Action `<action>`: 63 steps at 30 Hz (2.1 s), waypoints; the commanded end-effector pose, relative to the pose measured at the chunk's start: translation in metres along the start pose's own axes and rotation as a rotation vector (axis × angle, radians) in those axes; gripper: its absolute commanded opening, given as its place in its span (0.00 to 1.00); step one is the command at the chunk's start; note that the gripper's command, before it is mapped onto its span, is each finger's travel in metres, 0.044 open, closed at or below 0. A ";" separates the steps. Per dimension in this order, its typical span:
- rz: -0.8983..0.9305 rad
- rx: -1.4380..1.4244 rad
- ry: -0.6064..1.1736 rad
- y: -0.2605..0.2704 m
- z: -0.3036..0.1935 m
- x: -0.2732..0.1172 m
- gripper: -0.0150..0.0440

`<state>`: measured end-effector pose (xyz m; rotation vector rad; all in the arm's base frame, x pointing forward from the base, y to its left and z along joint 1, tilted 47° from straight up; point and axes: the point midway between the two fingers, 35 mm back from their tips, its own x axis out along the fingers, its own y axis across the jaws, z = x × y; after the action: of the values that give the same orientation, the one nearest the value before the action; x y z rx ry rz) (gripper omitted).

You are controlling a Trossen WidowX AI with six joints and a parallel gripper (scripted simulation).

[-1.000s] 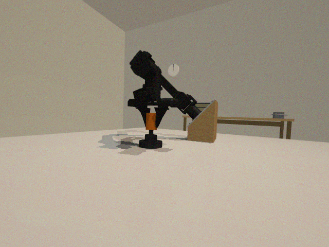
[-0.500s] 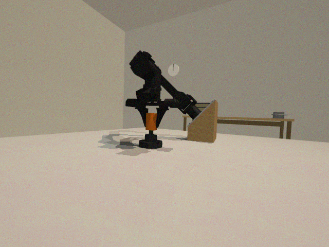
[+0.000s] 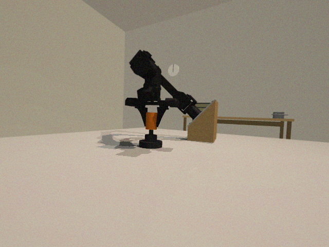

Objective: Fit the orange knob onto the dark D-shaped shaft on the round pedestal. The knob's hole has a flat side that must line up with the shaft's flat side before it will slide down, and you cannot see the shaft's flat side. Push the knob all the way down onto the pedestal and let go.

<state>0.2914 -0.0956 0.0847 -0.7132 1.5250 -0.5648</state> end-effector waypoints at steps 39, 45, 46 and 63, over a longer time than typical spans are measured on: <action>-0.004 -0.361 0.000 -0.001 0.000 0.003 0.25; -0.004 -0.361 0.000 -0.001 0.000 0.003 0.25; -0.004 -0.361 0.000 0.000 0.000 0.003 0.25; -0.004 -0.563 0.000 -0.002 0.001 0.000 0.25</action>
<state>0.2917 -0.0962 0.0857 -1.0917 1.6831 -0.1798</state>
